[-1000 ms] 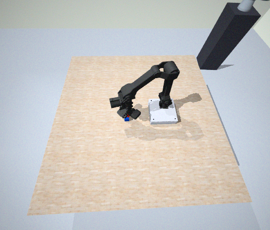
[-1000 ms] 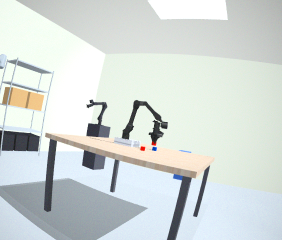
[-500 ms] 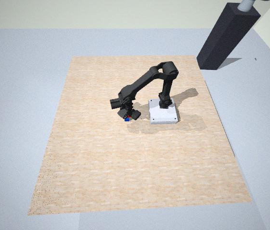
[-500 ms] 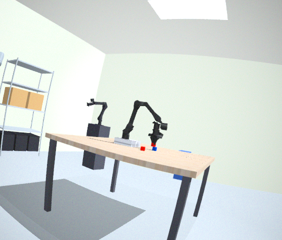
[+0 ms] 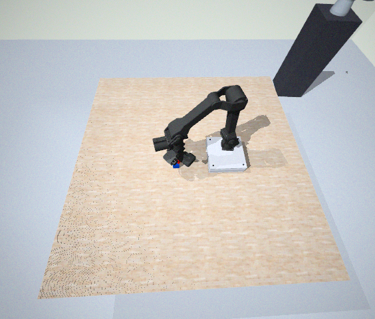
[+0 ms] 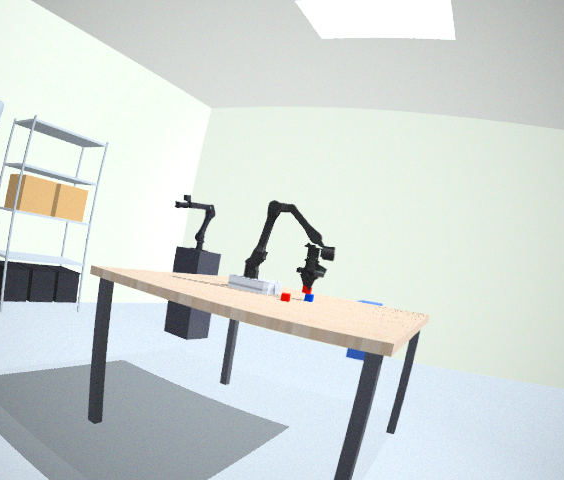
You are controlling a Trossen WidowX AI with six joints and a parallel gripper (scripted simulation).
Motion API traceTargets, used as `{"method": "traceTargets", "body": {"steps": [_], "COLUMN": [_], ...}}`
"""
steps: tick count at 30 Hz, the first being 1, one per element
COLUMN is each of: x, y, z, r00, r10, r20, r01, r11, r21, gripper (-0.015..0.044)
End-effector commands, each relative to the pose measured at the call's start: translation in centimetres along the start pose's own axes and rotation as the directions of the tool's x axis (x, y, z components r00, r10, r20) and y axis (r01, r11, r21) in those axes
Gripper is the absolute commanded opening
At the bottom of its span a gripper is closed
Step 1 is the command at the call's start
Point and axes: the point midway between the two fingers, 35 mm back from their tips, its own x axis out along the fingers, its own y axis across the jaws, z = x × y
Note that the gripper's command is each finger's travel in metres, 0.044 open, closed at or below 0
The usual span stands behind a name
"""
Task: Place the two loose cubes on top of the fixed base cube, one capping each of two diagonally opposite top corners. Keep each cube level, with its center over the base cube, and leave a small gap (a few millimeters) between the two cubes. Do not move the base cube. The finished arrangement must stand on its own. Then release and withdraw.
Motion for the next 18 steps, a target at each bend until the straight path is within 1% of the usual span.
{"method": "traceTargets", "body": {"steps": [1,3,8,11,18], "x": [0.1,0.1,0.1,-0.8,-1.5], "y": [0.0,0.0,0.0,0.0,0.0], "z": [0.0,0.0,0.0,0.0,0.0], "r00": [1.000,1.000,1.000,1.000,1.000], "r10": [-0.003,-0.003,-0.003,0.000,0.000], "r20": [-0.002,-0.002,-0.002,0.000,0.000], "r01": [0.003,0.003,0.003,0.000,0.000], "r11": [1.000,1.000,1.000,1.000,1.000], "r21": [-0.004,-0.004,-0.004,0.000,0.000], "gripper": [0.0157,0.0205,0.0205,0.0205,0.0205]}}
